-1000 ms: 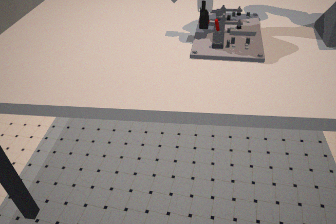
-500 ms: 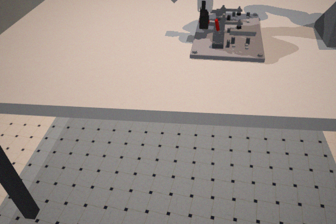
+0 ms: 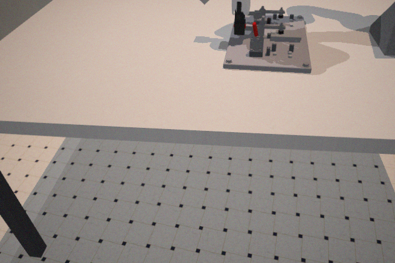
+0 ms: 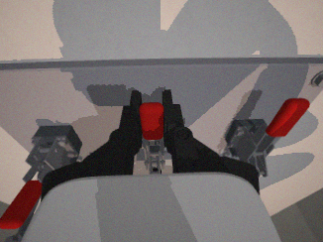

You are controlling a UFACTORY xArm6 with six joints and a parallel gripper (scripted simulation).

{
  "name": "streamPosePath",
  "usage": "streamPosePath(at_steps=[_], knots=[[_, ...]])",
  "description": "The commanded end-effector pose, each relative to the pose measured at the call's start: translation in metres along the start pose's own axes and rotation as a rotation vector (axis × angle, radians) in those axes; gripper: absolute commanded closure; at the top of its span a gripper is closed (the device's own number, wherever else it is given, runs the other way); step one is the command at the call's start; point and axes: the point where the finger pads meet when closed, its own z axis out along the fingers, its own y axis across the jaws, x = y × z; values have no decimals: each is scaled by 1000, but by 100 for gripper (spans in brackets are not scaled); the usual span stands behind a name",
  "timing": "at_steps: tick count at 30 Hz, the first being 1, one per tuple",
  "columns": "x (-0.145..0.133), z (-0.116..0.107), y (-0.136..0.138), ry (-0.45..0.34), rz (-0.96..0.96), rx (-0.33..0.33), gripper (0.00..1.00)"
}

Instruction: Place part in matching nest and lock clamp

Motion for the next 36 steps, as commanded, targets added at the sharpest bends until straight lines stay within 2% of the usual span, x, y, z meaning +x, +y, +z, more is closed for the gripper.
streamPosePath(at_steps=[1, 21, 22, 36], knots=[[1, 0, 0, 2, 0, 1, 100], [1, 0, 0, 2, 0, 1, 100], [1, 0, 0, 2, 0, 1, 53], [1, 0, 0, 2, 0, 1, 53]])
